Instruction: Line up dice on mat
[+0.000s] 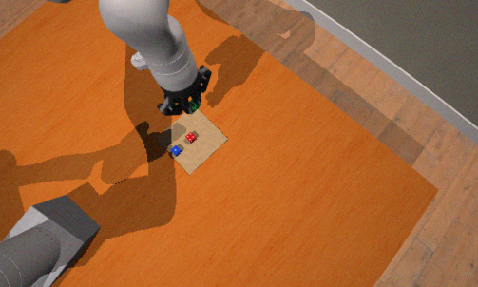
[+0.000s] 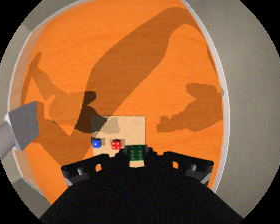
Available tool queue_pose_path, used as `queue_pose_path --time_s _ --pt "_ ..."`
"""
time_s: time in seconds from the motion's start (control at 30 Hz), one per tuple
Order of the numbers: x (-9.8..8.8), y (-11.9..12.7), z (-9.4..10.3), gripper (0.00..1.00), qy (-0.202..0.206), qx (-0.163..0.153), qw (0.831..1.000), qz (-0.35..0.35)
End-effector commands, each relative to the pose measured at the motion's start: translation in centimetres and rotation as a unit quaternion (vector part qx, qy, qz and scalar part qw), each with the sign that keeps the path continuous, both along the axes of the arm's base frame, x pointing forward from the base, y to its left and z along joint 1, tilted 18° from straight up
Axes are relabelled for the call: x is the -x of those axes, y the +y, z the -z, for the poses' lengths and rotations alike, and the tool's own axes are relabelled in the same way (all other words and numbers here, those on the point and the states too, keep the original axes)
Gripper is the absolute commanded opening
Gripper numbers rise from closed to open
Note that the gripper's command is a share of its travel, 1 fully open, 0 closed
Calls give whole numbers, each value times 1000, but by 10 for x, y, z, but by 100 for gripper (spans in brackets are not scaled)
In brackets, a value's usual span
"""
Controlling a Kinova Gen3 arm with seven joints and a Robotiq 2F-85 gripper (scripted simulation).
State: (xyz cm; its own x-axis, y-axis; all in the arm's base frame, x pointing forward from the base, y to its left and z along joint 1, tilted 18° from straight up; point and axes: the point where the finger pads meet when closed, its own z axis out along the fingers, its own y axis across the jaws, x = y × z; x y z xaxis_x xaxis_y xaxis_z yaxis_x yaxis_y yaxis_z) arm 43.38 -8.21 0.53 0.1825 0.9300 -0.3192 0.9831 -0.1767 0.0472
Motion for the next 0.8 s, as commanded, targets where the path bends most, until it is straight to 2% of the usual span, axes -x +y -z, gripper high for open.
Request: queue_pose_path --time_s 0.0,0.5,0.77 --pt "-1 -19 -2 15 -3 -3 1000 19" --pt "-1 -19 -1 15 -3 -3 1000 19" --pt "-1 -26 20 15 -3 -3 1000 19"
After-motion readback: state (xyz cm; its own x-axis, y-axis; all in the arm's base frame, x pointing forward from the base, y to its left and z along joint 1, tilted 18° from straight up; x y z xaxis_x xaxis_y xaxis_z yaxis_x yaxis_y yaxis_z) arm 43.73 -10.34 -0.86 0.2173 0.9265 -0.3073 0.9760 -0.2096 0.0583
